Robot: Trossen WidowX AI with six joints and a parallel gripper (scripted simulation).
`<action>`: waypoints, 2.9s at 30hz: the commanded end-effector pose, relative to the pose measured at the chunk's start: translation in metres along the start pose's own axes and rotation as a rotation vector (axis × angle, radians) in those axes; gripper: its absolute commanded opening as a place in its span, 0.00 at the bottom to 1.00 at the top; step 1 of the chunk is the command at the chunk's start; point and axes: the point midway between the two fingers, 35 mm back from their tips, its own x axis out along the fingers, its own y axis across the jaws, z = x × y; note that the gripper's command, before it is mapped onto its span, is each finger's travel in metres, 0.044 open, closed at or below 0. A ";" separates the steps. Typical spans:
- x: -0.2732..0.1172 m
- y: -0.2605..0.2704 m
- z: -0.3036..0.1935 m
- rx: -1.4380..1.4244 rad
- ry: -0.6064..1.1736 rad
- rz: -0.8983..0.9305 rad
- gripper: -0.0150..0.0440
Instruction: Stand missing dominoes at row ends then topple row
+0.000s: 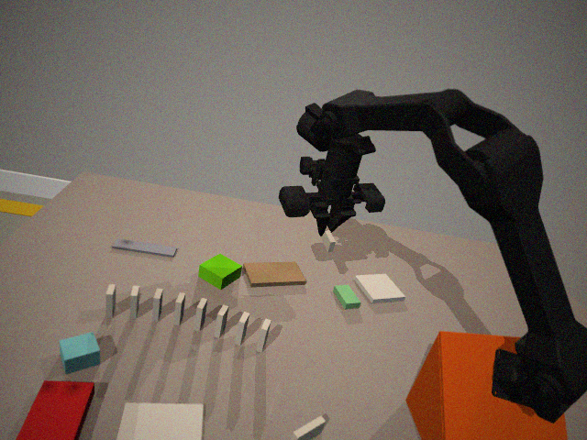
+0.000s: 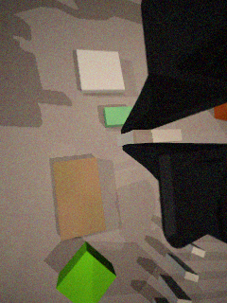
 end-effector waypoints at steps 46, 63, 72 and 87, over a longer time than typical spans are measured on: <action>0.051 0.010 0.014 -0.010 -0.781 -0.172 0.30; 0.038 0.010 -0.008 0.028 -1.058 -0.114 0.30; 0.025 0.009 -0.026 0.057 -1.199 -0.058 0.30; 0.001 0.003 -0.057 0.109 -1.381 0.049 0.30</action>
